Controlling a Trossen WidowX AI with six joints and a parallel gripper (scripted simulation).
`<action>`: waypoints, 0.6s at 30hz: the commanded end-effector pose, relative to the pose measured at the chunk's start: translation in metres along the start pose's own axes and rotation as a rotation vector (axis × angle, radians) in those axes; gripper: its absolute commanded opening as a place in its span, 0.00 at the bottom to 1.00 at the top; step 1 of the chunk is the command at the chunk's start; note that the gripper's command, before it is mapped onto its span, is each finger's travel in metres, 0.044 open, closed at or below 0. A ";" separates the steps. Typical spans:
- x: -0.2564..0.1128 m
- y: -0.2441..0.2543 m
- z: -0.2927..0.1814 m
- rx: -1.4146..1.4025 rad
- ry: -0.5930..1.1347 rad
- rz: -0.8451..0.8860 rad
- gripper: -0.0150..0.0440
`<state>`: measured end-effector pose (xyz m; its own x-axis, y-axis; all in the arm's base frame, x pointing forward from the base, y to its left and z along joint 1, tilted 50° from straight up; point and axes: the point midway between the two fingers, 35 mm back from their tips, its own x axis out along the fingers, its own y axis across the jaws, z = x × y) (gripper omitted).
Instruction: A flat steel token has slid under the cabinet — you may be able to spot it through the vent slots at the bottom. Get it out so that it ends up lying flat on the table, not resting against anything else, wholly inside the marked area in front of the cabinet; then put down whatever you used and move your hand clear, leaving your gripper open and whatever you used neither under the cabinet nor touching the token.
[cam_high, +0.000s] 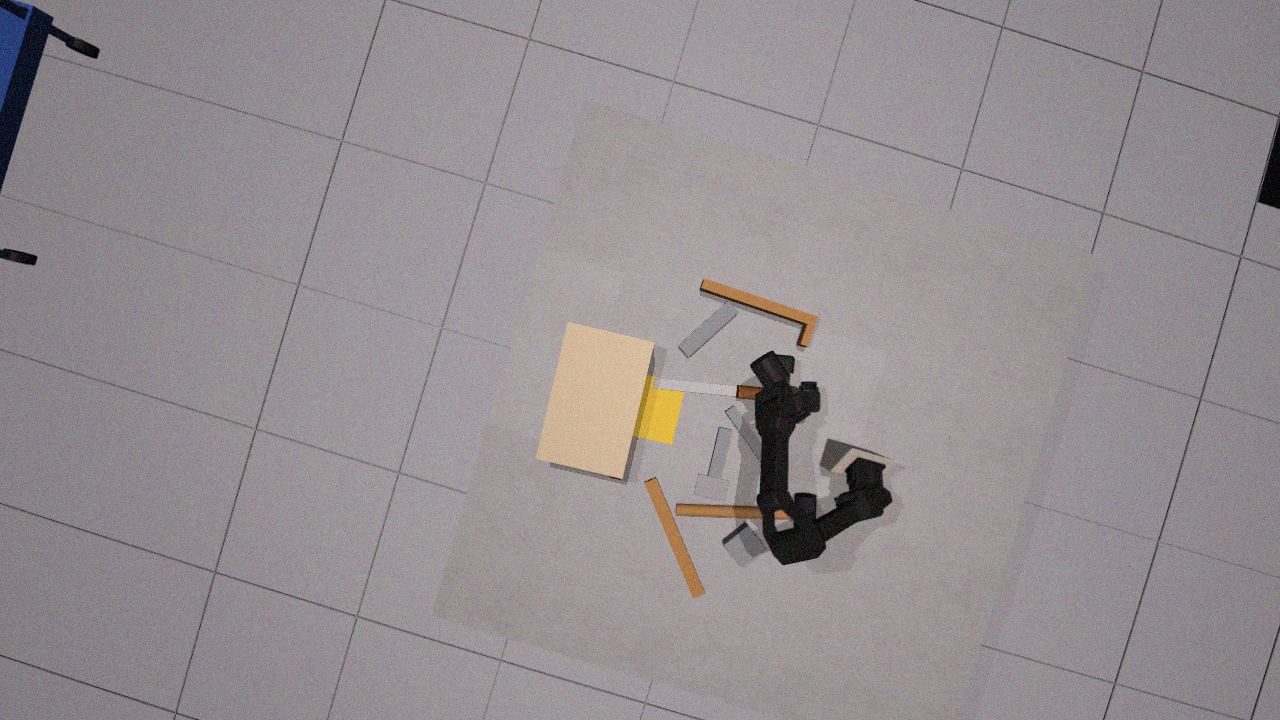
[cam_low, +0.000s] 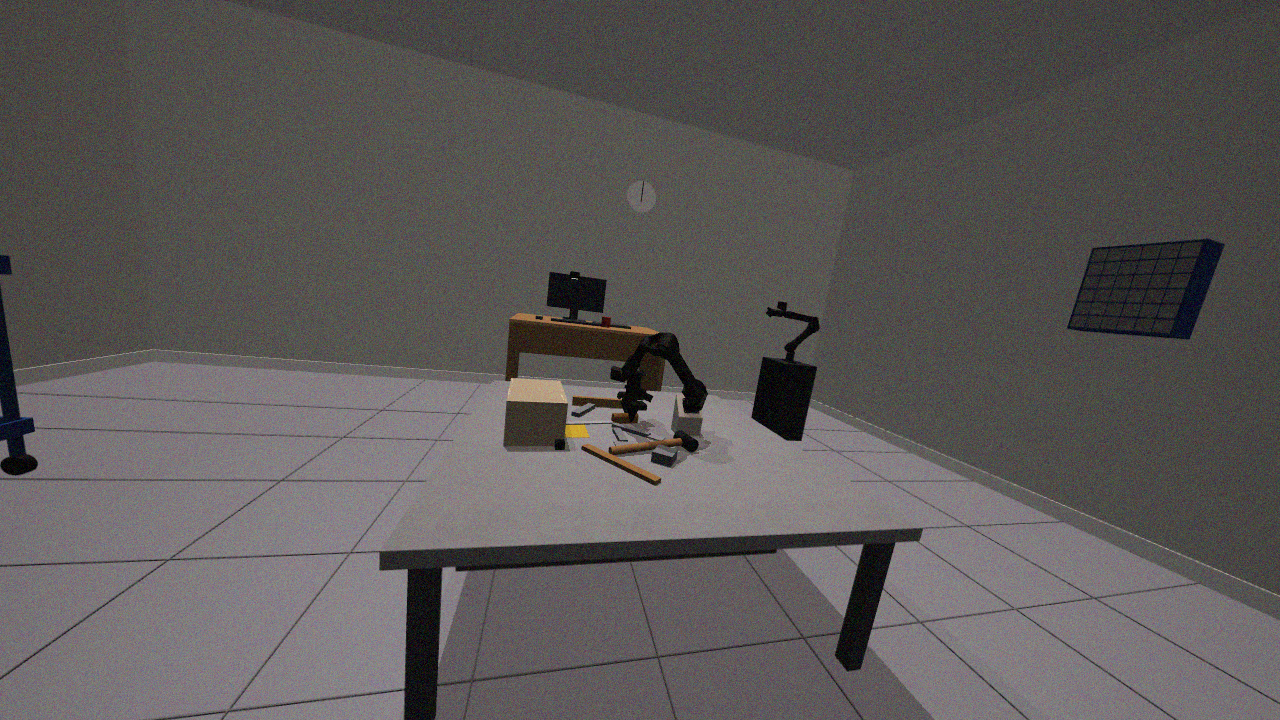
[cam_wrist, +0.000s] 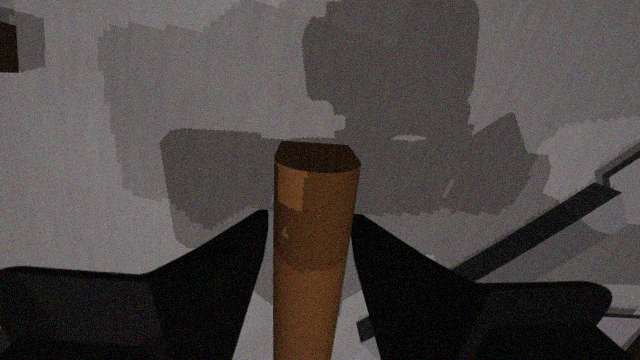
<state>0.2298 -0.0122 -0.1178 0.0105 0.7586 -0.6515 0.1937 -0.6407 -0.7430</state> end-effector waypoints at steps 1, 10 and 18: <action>0.000 0.000 0.000 0.000 0.004 0.004 0.68; 0.000 0.001 0.000 -0.004 0.006 0.006 0.71; 0.001 0.001 0.000 -0.007 0.005 0.006 0.62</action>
<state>0.2301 -0.0123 -0.1192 0.0171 0.7552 -0.6553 0.2010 -0.6446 -0.7376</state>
